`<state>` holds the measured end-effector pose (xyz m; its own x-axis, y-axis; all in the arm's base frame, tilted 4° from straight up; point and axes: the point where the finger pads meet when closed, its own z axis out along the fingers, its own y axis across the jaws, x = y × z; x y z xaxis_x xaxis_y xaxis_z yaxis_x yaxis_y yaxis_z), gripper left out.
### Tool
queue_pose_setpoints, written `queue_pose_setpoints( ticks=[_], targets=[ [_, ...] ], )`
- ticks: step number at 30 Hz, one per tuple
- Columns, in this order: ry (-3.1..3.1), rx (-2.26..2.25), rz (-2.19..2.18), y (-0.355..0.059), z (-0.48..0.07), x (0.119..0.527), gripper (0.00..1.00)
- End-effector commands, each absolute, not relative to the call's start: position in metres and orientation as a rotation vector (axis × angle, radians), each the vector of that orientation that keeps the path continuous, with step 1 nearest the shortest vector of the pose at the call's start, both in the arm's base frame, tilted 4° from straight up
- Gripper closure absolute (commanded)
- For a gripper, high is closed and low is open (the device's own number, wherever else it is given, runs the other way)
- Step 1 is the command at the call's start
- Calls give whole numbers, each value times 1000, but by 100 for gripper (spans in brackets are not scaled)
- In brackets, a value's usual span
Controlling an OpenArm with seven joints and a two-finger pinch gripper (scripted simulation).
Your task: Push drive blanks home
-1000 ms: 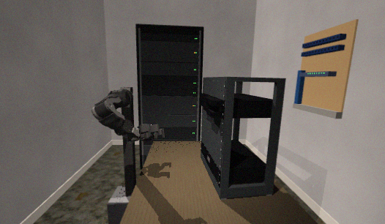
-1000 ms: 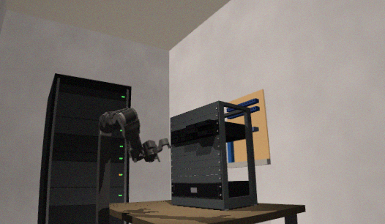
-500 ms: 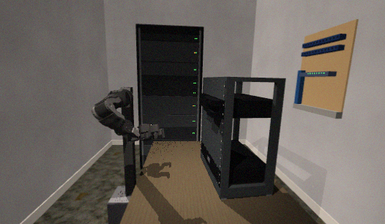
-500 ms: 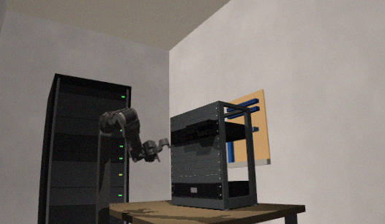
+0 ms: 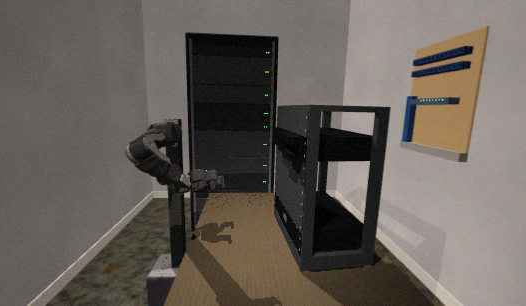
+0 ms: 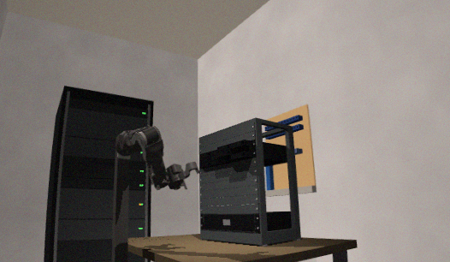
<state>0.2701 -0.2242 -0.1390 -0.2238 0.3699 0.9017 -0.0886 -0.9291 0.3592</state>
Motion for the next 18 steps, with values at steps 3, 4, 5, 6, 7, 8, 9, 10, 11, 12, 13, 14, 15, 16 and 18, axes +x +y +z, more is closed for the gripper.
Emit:
queue_pose_setpoints(
  ticks=[3,4,5,6,7,8,9,10,11,12,13,14,15,16,18],
  targets=[
    [352,1735,2227,-223,-137,271,0],
    [359,1732,2227,-222,-137,271,0],
    [367,1730,2227,-222,-136,271,0],
    [377,1727,2227,-221,-135,272,0],
    [389,1722,2228,-220,-134,272,0],
    [403,1715,2228,-219,-132,273,0],
    [420,1708,2229,-218,-131,274,0],
    [439,1699,2229,-216,-129,274,0],
    [461,1689,2229,-215,-126,275,0],
    [485,1677,2229,-213,-124,276,0],
    [512,1665,2228,-211,-121,278,0],
    [512,1665,2228,-211,-121,278,0],
    [512,1665,2228,-211,-121,278,0],
    [540,1650,2226,-209,-118,279,0],
    [604,1618,2219,-204,-111,281,0]
  ],
)
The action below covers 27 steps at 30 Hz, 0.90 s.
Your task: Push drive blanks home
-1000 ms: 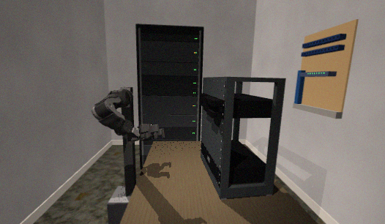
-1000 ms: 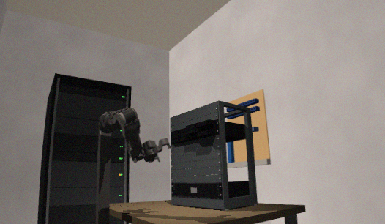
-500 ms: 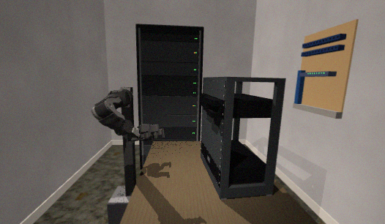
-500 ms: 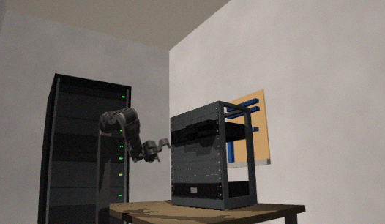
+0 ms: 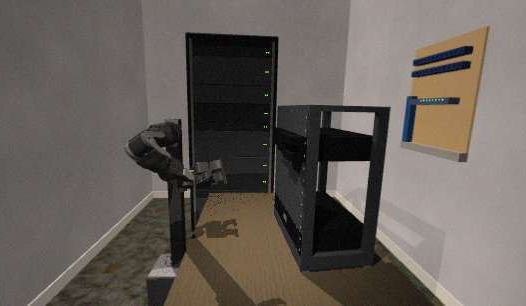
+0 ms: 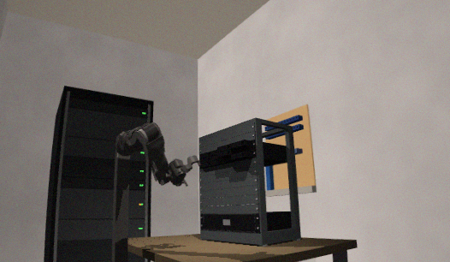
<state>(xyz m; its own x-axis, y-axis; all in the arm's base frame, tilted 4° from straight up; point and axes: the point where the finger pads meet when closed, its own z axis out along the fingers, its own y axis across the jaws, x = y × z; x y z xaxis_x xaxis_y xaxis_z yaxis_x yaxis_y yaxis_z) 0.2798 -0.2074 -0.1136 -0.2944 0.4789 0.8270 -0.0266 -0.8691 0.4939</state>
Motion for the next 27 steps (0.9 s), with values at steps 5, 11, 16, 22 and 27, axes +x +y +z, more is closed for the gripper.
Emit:
queue_pose_setpoints(
  ticks=[5,11,16,22,27],
  targets=[
    [788,1517,2176,-192,-93,287,0],
    [1011,1376,2059,-181,-71,292,0],
    [1103,1309,1974,-179,-60,293,0],
    [1228,1203,1783,-181,-41,295,0],
    [1267,1152,1621,-190,-27,295,0]
  ],
)
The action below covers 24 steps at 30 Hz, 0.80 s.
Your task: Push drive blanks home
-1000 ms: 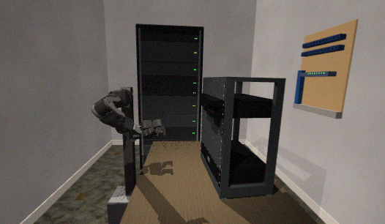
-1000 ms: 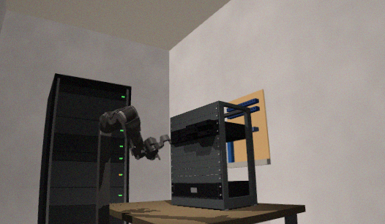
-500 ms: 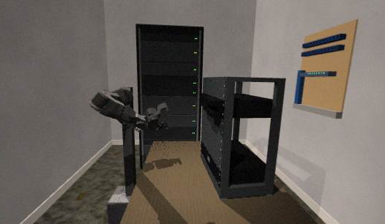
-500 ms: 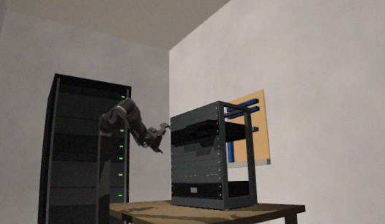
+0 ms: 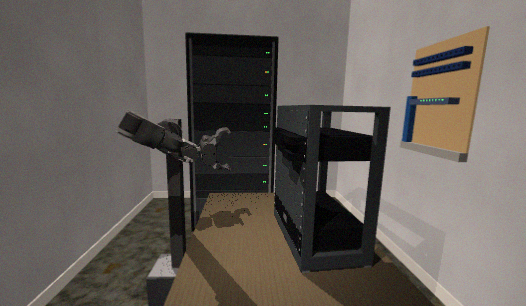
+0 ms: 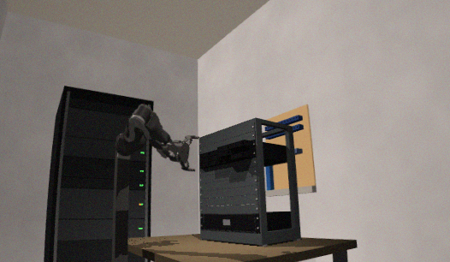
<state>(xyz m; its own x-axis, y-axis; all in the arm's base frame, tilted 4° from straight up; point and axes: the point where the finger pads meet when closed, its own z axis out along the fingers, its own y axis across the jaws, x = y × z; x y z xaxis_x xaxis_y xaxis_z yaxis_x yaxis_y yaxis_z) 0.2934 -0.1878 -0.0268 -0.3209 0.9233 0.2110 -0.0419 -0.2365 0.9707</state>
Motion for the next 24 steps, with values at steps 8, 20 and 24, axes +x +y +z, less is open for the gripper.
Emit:
queue_pose_setpoints(
  ticks=[8,20,24],
  targets=[
    [1264,1129,1467,-204,-14,292,0],
    [1228,1131,1334,-220,-1,287,0],
    [1224,1132,1325,-221,0,287,0]
  ],
)
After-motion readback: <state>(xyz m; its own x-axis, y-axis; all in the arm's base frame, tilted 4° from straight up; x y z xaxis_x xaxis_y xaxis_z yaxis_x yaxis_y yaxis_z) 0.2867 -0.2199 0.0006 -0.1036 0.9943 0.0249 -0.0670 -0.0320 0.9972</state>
